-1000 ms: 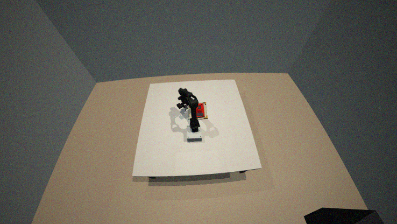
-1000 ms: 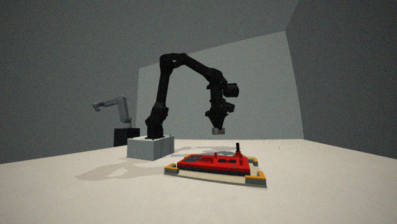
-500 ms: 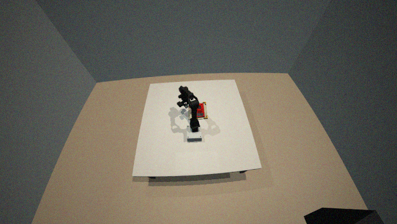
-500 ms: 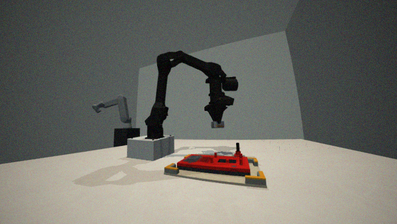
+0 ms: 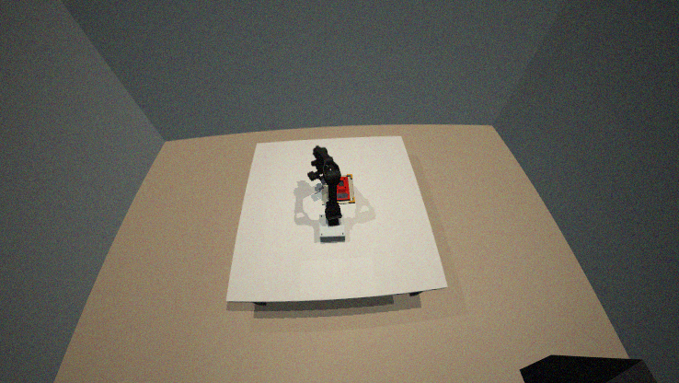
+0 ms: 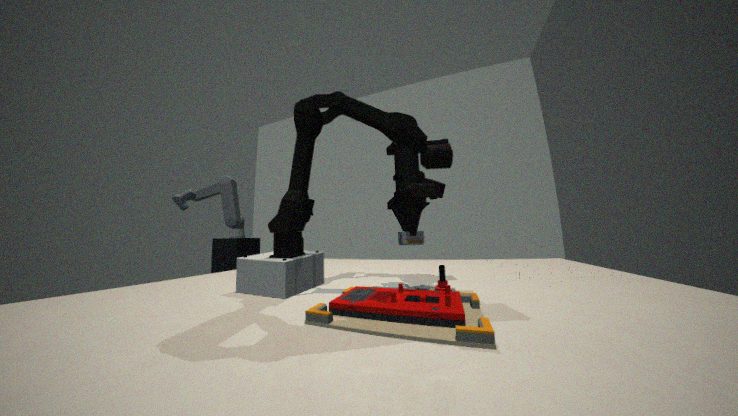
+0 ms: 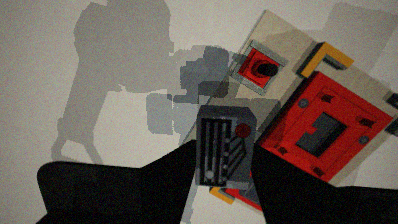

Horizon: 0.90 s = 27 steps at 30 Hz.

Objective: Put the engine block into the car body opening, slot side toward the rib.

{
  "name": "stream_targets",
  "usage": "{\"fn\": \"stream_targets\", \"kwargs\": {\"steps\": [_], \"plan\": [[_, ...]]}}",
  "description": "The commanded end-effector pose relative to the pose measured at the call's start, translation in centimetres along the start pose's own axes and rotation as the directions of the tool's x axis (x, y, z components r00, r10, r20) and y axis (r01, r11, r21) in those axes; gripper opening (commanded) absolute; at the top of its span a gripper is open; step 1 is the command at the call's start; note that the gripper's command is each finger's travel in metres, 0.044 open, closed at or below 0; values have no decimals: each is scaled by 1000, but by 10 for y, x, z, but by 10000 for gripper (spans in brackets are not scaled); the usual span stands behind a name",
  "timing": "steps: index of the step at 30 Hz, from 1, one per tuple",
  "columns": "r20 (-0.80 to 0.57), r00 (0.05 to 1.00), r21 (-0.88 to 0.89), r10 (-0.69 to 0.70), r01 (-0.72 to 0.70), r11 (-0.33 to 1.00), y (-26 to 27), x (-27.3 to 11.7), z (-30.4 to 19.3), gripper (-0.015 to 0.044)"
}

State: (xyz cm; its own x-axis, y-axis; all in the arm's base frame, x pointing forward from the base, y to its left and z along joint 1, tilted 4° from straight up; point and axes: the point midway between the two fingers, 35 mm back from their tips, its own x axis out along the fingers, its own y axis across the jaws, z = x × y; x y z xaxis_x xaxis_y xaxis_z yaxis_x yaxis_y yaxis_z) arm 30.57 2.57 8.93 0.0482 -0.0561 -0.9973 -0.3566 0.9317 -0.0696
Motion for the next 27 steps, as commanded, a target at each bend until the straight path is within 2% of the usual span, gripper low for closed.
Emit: {"fn": "stream_targets", "kwargs": {"steps": [1,27], "plan": [[2,1000,46,3,-3,999,-11,5,0,0],[2,1000,317,-9,7,948,-85,38,-12,0]]}}
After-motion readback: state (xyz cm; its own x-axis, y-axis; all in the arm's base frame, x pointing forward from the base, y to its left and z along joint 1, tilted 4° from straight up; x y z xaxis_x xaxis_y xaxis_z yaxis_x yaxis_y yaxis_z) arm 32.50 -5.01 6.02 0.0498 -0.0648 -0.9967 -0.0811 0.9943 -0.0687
